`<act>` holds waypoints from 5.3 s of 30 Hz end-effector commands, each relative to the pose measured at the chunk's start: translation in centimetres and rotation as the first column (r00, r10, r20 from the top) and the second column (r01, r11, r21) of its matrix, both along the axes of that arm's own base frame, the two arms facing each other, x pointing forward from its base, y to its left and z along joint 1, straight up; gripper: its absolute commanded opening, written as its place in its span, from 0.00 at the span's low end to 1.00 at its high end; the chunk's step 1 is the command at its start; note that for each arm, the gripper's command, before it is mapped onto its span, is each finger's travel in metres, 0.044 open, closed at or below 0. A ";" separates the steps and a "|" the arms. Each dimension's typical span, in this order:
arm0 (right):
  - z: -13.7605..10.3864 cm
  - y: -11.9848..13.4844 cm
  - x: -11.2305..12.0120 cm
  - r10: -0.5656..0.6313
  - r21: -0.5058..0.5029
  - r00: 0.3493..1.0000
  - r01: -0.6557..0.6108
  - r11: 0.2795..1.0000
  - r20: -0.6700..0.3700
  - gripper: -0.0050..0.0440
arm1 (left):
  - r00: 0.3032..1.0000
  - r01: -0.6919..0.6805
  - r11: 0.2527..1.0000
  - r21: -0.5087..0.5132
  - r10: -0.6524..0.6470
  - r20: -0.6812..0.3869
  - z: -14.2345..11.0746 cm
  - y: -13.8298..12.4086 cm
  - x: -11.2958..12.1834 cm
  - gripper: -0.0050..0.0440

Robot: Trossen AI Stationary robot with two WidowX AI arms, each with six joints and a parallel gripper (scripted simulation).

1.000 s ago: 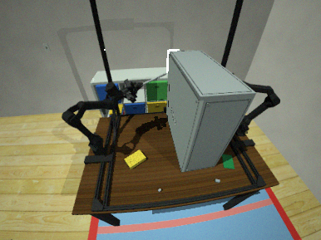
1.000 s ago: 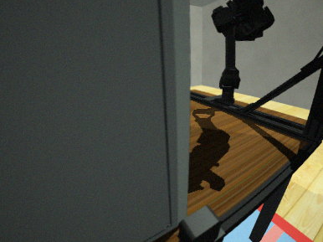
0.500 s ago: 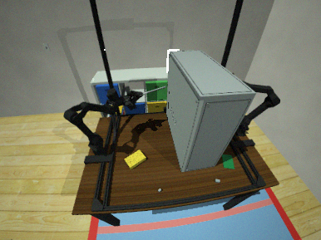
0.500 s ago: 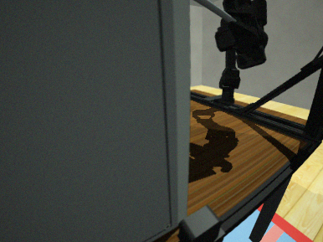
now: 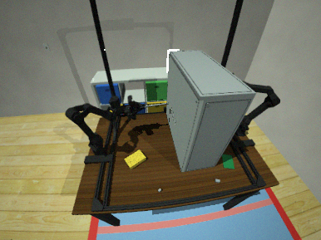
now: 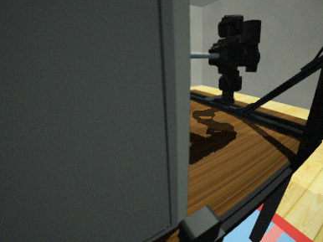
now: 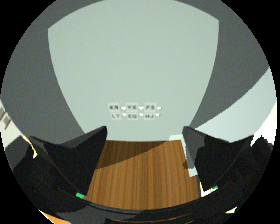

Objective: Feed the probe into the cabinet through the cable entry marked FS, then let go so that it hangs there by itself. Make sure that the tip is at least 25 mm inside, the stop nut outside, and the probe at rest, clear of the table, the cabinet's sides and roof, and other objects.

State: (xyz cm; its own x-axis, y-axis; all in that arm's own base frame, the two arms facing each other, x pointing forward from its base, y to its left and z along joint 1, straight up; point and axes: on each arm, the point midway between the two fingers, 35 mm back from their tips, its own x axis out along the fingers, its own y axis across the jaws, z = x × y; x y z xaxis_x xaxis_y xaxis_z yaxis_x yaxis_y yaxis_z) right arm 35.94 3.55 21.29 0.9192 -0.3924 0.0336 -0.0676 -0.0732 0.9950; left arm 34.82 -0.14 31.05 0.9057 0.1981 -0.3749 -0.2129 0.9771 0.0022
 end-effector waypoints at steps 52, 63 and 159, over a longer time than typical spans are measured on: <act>-2.0 -3.0 2.5 -0.058 -0.073 0.996 0.053 0.996 -0.068 0.10 | 1.000 -0.007 1.000 -0.002 0.007 0.001 0.0 0.1 0.0 1.00; -1.9 -3.5 3.9 -0.058 -0.073 0.996 0.053 0.996 -0.068 0.10 | 1.000 -0.007 1.000 -0.002 0.007 0.001 0.0 0.1 0.0 1.00; -3.3 -8.9 13.8 -0.049 -0.064 0.997 0.045 0.997 -0.062 0.10 | 1.000 -0.007 1.000 -0.002 0.007 0.001 0.0 0.1 0.0 1.00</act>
State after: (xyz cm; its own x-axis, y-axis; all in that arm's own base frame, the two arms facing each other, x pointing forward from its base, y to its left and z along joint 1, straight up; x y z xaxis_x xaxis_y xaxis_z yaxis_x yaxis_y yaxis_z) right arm 49.82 -5.37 18.96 0.8980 -0.4399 0.0102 -0.0135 -0.0044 0.9999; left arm 34.82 -0.14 31.07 0.9058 0.1981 -0.3745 -0.2130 0.9771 0.0018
